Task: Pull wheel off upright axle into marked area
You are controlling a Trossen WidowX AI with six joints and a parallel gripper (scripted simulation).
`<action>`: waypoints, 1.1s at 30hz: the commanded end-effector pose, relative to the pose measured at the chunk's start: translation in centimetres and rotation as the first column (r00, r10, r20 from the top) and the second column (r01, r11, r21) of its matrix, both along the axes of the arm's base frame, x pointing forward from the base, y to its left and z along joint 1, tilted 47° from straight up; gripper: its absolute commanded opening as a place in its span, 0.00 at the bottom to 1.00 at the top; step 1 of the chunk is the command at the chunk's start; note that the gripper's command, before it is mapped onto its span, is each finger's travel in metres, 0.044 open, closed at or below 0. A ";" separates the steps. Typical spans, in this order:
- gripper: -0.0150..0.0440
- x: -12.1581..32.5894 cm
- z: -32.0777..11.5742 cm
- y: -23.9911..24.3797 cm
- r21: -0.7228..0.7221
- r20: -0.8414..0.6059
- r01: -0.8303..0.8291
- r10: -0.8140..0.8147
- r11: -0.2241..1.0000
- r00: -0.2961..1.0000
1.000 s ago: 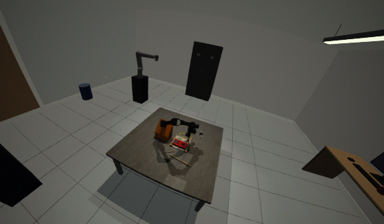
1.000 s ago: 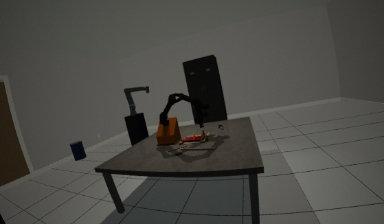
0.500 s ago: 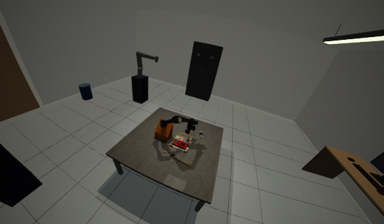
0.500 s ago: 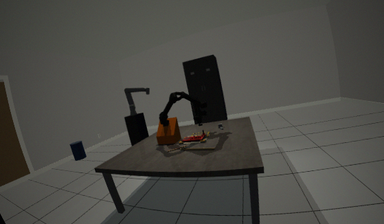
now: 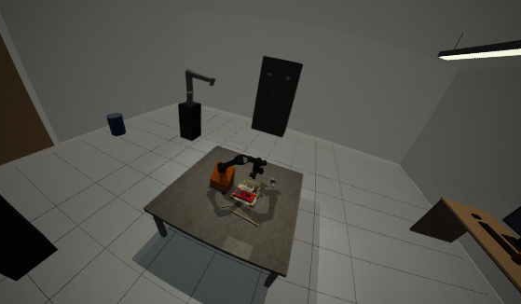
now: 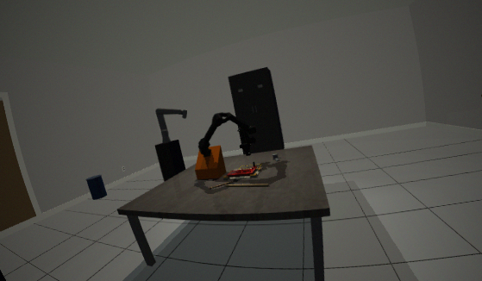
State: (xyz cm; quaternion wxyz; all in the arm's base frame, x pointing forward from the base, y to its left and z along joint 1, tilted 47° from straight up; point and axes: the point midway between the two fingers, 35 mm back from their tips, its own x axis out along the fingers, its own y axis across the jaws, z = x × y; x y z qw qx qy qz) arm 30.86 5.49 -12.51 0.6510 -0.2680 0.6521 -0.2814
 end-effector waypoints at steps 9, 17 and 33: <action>0.25 -0.5 -1.8 -1.5 -0.004 -0.008 0.005 -0.005 1.000 1.000; 0.25 -0.3 -4.7 -4.5 -0.002 -0.008 0.004 -0.004 1.000 1.000; 0.39 -0.4 -7.1 -7.2 -0.002 0.001 0.011 -0.011 1.000 1.000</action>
